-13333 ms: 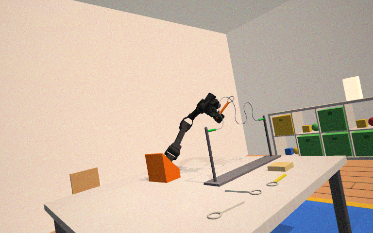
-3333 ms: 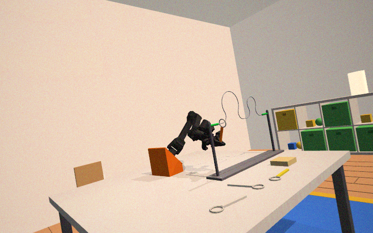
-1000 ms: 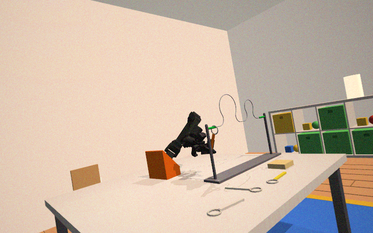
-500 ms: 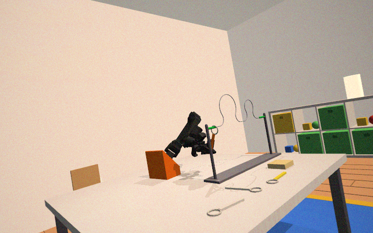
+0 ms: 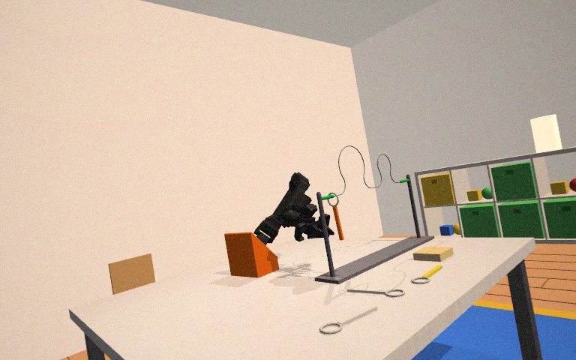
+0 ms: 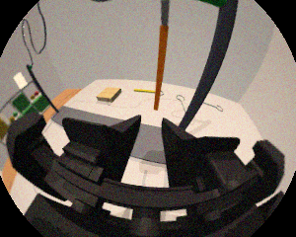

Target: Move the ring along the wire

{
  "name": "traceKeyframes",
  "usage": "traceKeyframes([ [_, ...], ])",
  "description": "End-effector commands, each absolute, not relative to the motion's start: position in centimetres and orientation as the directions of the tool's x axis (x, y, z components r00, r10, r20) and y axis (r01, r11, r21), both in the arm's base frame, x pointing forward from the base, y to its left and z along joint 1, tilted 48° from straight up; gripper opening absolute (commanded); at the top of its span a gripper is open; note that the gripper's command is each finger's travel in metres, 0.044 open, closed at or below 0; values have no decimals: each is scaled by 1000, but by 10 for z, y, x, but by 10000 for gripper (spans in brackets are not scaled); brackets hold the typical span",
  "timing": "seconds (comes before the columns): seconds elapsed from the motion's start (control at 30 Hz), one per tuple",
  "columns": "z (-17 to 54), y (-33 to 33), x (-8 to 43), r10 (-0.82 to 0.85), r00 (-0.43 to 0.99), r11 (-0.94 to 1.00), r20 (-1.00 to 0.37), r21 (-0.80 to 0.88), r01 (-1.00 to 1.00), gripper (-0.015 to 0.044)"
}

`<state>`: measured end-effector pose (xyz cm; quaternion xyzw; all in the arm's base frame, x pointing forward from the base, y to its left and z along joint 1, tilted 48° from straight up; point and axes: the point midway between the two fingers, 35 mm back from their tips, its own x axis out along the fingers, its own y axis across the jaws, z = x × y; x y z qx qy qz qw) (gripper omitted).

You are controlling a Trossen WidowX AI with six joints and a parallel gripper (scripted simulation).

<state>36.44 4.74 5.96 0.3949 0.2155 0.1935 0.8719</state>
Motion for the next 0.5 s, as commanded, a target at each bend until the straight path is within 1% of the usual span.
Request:
traceKeyframes([
  [0.0, 62, 38, 351, 506, 832, 615, -227, 771, -164, 160],
  [0.23, 67, 25, 328, 504, 833, 614, -228, 773, -160, 160],
  [0.47, 67, 25, 327, 504, 833, 614, -228, 773, -160, 160],
])
